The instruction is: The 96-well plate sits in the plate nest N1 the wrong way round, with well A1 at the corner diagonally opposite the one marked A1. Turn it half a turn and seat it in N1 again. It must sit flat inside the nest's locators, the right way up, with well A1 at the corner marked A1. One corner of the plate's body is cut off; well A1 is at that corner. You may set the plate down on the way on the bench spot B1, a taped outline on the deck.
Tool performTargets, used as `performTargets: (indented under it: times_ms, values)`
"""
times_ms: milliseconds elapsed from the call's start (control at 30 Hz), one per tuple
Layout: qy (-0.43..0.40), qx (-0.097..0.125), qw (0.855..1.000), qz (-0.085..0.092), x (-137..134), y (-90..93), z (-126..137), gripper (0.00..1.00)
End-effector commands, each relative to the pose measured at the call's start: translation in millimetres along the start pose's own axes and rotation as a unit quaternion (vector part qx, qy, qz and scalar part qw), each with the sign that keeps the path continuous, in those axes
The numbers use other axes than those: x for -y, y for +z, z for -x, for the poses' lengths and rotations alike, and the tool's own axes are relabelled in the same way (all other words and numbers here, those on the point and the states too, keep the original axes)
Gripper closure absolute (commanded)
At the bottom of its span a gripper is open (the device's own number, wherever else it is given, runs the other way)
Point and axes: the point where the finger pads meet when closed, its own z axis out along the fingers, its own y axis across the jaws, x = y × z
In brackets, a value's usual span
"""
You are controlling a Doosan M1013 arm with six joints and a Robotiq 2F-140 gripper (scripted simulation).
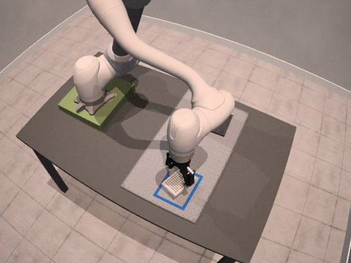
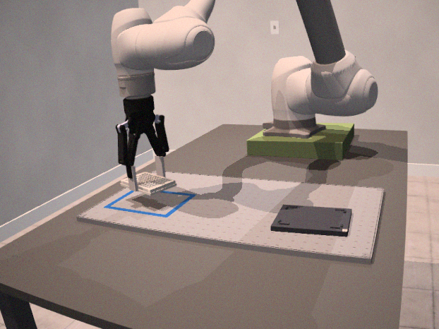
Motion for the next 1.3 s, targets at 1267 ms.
performTargets:
  times_ms: [1267]
  values:
    - [0.000,0.000,1.000,0.000,0,23.5,0,1.00]
